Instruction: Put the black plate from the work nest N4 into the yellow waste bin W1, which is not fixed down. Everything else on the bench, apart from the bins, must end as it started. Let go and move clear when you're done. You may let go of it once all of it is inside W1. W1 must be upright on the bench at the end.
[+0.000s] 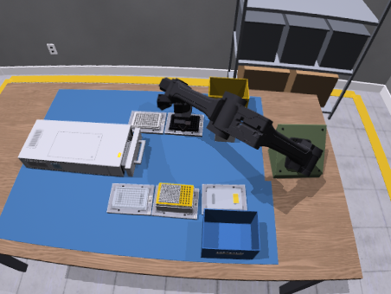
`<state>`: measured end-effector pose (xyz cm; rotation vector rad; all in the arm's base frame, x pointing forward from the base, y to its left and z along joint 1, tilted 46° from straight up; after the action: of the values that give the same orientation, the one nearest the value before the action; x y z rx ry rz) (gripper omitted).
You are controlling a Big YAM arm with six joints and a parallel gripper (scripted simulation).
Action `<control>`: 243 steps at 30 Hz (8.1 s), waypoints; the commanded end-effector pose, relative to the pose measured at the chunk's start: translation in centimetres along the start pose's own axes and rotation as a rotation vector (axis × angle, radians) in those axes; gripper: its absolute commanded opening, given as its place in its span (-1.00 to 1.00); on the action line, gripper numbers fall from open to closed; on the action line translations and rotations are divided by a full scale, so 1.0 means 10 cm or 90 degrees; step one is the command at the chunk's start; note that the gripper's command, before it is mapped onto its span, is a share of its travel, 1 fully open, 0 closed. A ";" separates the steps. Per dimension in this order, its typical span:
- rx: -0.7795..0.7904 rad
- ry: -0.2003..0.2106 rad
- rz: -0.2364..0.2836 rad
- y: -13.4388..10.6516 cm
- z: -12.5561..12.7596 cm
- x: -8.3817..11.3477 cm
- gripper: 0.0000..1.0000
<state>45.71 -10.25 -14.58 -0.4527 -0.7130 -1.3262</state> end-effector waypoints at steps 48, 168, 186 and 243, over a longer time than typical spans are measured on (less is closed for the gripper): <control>-0.020 0.009 0.002 -0.06 -0.07 -0.04 -1.00; -0.001 -0.011 -0.020 0.06 -0.06 0.30 -1.00; 0.012 -0.018 -0.027 0.13 -0.08 0.50 -1.00; 0.016 -0.022 -0.024 0.13 -0.05 1.16 -1.00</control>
<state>45.87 -16.33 -9.42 -0.4640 -0.6822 -1.3267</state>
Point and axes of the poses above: the point where the finger pads meet when closed, its own x axis back along the fingers, its own z axis across the jaws, y = z × x, the point moved 8 cm from there along x, back along the fingers, and after that the axes turned 12 degrees about x, right-handed, at the moved point
